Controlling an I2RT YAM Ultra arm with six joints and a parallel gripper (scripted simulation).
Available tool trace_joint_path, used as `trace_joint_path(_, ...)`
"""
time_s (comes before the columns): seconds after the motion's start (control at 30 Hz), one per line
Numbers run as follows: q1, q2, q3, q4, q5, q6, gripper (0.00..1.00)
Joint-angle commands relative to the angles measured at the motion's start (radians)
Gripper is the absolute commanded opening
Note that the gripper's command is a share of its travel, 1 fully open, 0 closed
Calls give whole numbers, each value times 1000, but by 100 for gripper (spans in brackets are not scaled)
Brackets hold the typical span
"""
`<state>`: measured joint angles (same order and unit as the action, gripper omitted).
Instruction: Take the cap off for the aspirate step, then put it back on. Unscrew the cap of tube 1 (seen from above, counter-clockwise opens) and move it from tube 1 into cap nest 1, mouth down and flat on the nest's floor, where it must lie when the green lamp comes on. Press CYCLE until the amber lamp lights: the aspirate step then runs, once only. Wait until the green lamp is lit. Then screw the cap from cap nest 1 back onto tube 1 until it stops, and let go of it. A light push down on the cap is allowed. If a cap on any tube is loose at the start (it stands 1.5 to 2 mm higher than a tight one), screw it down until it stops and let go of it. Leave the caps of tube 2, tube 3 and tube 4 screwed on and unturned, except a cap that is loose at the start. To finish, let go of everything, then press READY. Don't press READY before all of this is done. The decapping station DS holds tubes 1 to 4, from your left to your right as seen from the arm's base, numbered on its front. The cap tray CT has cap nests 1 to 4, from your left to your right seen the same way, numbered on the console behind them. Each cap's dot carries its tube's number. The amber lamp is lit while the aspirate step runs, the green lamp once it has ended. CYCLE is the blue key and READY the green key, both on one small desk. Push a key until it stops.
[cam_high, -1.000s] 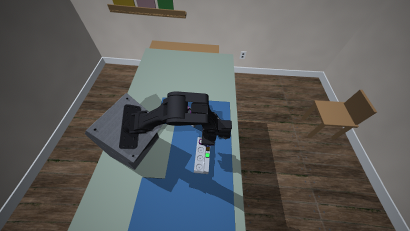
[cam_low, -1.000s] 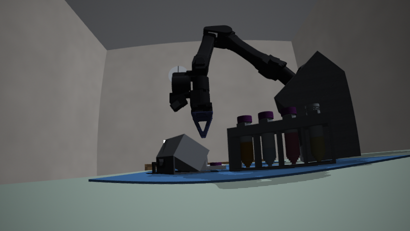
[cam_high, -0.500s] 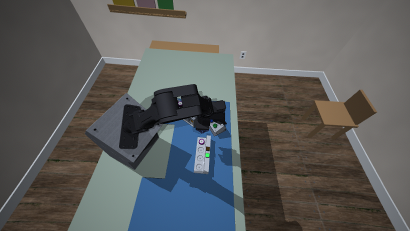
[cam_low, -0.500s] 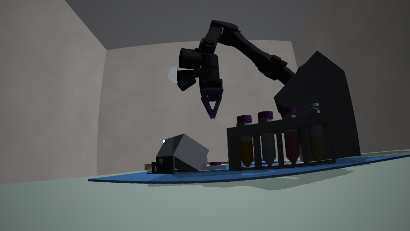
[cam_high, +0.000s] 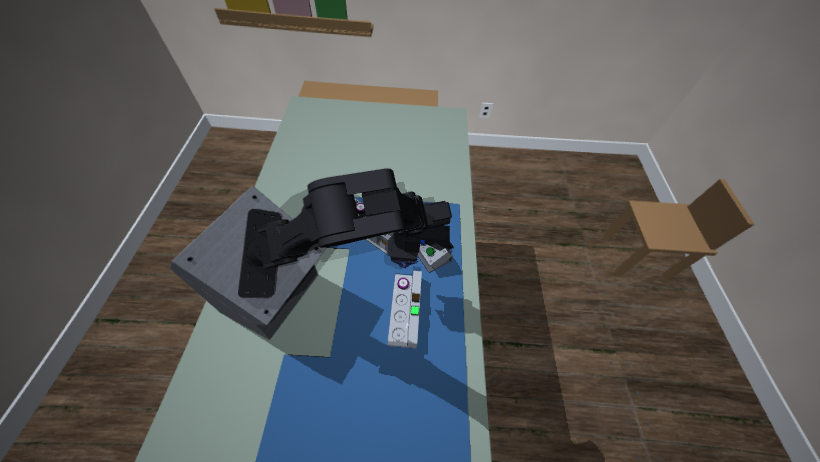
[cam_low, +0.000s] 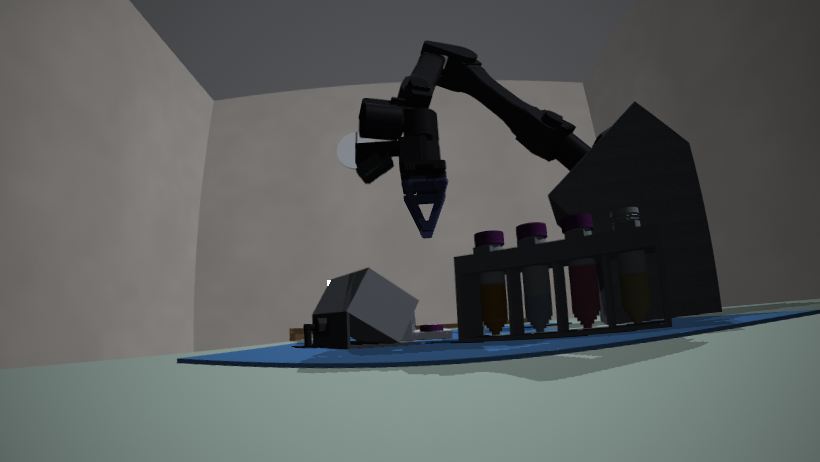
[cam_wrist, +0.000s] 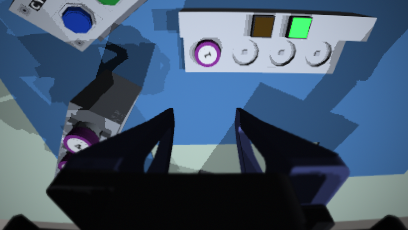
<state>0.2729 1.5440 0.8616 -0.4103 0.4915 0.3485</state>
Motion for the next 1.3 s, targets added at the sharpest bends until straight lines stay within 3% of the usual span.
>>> trace_joint_path(0.0, 1, -8, 2, 2, 1, 0, 47)
trace_joint_path(0.23, -2, -9, 1, 4, 0, -3, 47)
trace_joint_path(0.37, -38, 49, -13, 91, -17, -38, 47)
trace_joint_path(0.43, -38, 49, -13, 91, -17, -38, 47)
trace_joint_path(0.93, -147, 307, 1, 381, -72, -144, 47)
trace_joint_path(1.0, -147, 307, 1, 381, -72, -144, 47)
trace_joint_path(1.27, -189, 436, 40, 486, -94, -183, 47)
